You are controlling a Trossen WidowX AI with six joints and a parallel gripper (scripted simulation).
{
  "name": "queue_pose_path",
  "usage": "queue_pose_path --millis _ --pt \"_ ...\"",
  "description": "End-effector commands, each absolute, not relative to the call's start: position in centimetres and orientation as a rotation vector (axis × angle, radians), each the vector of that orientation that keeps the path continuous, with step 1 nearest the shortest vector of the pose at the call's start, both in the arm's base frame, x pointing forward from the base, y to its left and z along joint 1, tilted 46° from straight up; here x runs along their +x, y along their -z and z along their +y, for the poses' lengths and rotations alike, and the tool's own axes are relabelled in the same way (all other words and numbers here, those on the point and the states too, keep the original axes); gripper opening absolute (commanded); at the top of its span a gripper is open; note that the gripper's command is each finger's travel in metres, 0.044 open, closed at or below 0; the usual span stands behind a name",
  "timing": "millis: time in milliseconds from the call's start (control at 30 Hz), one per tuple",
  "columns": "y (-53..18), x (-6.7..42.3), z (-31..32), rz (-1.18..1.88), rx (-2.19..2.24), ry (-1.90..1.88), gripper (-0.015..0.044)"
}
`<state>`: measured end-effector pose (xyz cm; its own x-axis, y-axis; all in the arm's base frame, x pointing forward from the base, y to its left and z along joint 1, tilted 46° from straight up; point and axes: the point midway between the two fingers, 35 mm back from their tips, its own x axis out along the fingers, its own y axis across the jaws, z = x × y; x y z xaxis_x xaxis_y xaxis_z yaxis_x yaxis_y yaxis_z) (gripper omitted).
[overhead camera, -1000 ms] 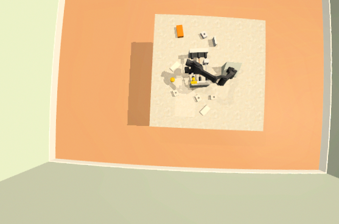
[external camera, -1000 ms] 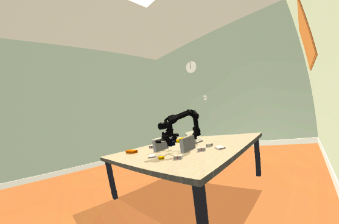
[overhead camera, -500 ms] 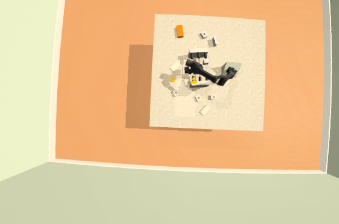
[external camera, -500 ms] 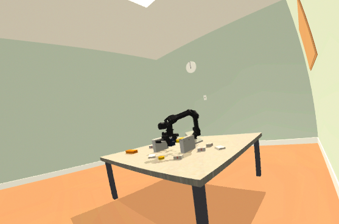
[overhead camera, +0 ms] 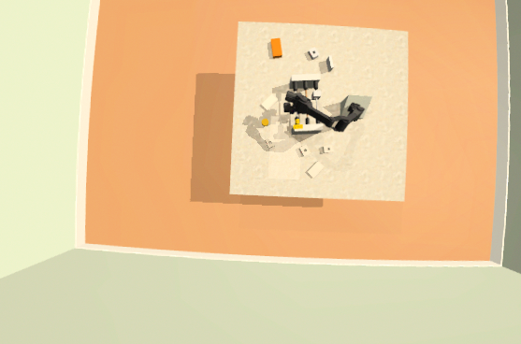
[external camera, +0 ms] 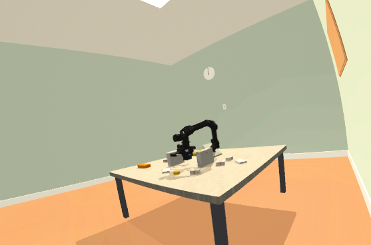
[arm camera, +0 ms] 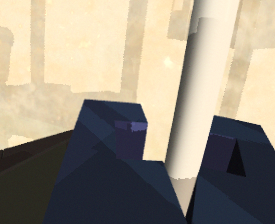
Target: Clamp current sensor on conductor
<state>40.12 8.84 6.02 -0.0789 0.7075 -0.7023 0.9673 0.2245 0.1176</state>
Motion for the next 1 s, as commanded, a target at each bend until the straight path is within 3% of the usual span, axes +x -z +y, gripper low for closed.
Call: queue_pose_path --millis 0,967 --pt "-6.0 40.1 8.8 1.849 1.543 0.507 0.0" --pt "-7.0 40.3 7.8 1.663 1.72 0.414 0.0"
